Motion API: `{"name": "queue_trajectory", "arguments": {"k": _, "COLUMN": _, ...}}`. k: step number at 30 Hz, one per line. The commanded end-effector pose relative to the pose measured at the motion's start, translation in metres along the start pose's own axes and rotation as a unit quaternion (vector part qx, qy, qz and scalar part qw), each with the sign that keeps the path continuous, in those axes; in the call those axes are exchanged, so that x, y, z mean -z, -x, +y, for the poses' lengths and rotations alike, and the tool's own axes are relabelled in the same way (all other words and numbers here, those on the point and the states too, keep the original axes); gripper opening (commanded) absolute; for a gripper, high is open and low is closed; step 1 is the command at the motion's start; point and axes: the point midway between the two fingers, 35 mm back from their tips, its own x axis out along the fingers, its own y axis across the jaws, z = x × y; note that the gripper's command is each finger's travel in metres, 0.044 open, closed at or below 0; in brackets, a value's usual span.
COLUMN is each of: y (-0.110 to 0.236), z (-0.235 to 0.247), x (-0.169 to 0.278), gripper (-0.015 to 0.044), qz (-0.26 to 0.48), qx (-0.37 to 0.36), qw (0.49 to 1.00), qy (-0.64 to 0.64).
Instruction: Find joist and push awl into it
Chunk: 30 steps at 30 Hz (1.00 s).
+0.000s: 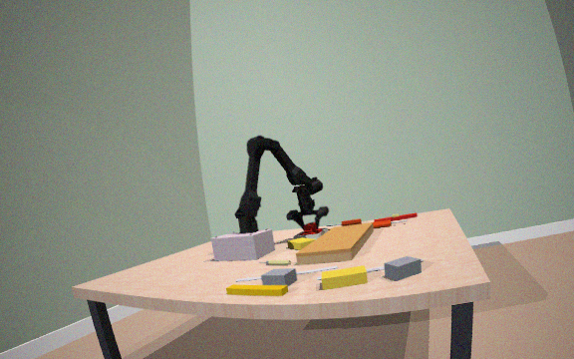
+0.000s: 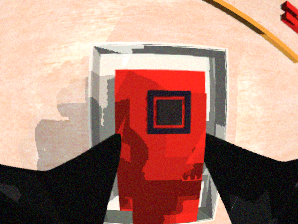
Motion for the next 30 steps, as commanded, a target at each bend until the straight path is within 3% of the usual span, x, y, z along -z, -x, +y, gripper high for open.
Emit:
{"name": "queue_trajectory", "arguments": {"k": 1, "y": 0.013, "z": -0.002, "x": -0.006, "gripper": 0.0394, "qz": -0.001, "qx": 0.001, "qw": 1.000, "qy": 0.000}}
{"name": "queue_trajectory", "arguments": {"k": 3, "y": 0.033, "z": -0.003, "x": -0.013, "gripper": 0.0440, "qz": -0.001, "qx": 0.001, "qw": 1.000, "qy": 0.000}}
{"name": "queue_trajectory", "arguments": {"k": 7, "y": 0.089, "z": 0.000, "x": -0.026, "gripper": 0.0440, "qz": -0.001, "qx": 0.001, "qw": 1.000, "qy": 0.000}}
{"name": "queue_trajectory", "arguments": {"k": 13, "y": 0.080, "z": -0.026, "x": -0.013, "gripper": 0.0440, "qz": 0.001, "qx": 0.016, "qw": 0.999, "qy": -0.037}}
{"name": "queue_trajectory", "arguments": {"k": 22, "y": 0.101, "z": -0.140, "x": 0.102, "gripper": 0.0440, "qz": 0.044, "qx": 0.076, "qw": 0.963, "qy": -0.255}}
{"name": "queue_trajectory", "arguments": {"k": 30, "y": 0.126, "z": -0.186, "x": 0.236, "gripper": 0.0440, "qz": 0.087, "qx": 0.104, "qw": 0.894, "qy": -0.428}}
